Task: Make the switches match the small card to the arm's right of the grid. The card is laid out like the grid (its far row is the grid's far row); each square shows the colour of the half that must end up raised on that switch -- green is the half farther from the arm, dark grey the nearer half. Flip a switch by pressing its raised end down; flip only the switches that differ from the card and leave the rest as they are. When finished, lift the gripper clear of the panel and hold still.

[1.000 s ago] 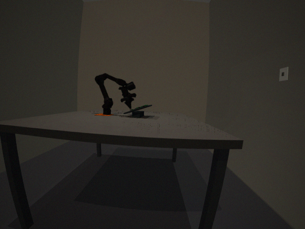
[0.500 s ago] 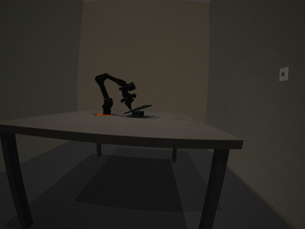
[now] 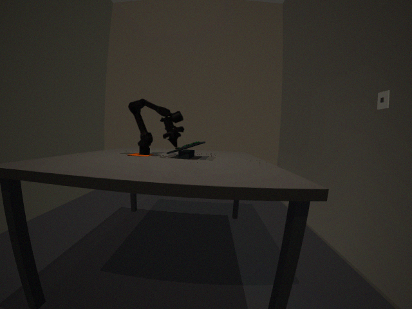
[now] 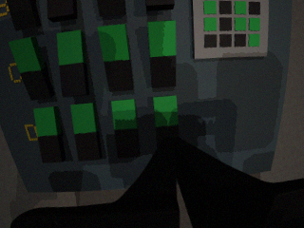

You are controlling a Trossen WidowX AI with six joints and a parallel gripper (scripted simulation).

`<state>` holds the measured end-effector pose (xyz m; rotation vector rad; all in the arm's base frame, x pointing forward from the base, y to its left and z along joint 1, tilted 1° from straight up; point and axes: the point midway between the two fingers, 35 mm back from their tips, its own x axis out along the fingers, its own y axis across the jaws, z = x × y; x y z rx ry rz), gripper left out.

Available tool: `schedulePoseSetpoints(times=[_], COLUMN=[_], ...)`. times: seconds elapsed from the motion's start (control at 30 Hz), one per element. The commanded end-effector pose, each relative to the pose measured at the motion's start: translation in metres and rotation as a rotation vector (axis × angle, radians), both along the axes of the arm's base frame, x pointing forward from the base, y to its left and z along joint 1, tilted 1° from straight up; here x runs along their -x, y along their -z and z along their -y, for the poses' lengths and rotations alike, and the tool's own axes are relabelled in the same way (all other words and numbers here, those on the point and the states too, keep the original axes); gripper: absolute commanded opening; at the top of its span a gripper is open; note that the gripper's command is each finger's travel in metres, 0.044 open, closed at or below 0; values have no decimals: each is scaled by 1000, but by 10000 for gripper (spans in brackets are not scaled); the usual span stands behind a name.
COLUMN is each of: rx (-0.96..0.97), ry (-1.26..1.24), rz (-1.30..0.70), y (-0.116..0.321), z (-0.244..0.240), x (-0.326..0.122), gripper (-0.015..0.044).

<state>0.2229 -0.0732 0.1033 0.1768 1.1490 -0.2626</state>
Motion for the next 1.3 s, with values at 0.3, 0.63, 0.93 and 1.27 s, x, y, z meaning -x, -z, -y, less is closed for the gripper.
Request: schedulePoseSetpoints(times=[0.3, 0.63, 0.93, 1.27], rx=[-3, -3, -3, -3], ry=[-5, -5, -5, -5], rz=[2, 2, 2, 2], y=[2, 3, 4, 5], z=[-1, 0, 0, 0], x=[-1, -2, -2, -2], gripper=[0, 0, 0, 0])
